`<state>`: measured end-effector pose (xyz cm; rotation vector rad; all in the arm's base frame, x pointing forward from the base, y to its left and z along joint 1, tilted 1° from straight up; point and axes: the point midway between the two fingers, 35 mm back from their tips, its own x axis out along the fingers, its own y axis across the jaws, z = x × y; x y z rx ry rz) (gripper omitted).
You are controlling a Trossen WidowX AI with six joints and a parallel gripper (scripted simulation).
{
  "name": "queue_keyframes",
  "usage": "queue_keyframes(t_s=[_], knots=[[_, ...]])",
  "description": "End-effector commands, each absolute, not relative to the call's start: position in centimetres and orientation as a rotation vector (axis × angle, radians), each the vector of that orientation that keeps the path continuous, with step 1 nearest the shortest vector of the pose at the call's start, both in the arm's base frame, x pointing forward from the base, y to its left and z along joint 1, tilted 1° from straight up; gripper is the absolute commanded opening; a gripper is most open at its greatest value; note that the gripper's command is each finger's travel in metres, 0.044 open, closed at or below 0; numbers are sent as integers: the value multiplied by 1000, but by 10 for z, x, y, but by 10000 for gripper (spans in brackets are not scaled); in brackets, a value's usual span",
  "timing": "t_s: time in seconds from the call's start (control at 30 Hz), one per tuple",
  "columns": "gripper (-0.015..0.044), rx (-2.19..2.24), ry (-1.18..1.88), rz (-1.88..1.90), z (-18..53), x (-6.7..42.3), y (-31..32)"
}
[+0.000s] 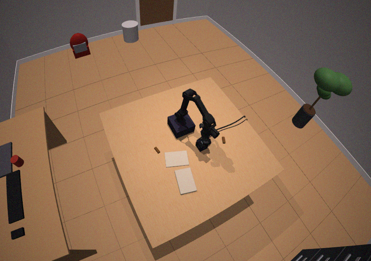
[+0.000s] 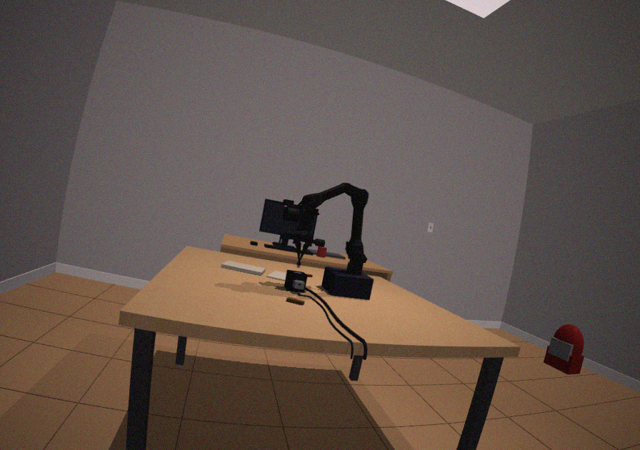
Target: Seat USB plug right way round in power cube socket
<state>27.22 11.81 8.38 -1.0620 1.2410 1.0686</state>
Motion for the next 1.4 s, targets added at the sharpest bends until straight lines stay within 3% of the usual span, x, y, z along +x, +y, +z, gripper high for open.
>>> queue_keyframes(t_s=[0.0, 0.37, 1.37], knots=[[0, -1158, 1187, 1160, 84, 272, 118], [0, -1359, 1051, 1351, 83, 272, 118], [0, -1346, 1044, 1353, 82, 272, 119]])
